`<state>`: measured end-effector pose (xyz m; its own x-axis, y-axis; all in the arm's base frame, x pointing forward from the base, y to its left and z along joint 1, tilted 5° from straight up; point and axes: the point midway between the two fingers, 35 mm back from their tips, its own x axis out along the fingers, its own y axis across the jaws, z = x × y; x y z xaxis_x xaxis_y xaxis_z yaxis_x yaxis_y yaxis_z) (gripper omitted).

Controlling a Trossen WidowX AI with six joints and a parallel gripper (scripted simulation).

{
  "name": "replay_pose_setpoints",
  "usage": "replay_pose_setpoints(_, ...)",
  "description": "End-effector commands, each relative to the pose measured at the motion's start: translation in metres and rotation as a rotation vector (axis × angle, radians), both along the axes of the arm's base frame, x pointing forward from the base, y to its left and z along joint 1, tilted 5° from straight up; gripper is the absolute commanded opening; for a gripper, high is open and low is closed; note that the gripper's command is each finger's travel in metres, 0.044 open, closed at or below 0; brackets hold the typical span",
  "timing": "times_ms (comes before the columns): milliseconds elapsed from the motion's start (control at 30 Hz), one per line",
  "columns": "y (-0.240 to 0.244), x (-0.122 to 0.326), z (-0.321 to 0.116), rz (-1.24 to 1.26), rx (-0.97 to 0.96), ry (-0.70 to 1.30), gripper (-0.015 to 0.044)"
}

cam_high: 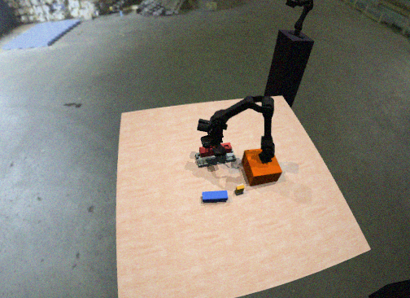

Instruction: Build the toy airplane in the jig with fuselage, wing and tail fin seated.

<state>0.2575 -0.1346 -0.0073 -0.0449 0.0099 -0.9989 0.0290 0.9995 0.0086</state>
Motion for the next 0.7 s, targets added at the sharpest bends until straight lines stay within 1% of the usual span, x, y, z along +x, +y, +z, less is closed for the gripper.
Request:
replay_pose_setpoints(0, -0.0048, -0.0048, -0.0061, 0.005, 0.003, 0.011, 0.0026)
replay_pose_setpoints(200, -0.0048, -0.0048, -0.0061, 0.005, 0.003, 0.011, 0.0184)
replay_pose_setpoints(233, -0.0048, -0.0048, -0.0061, 0.005, 0.003, 0.011, 0.0195)
replay_pose_setpoints(667, -0.0048, -0.0048, -0.0062, 0.005, 0.003, 0.011, 0.0195)
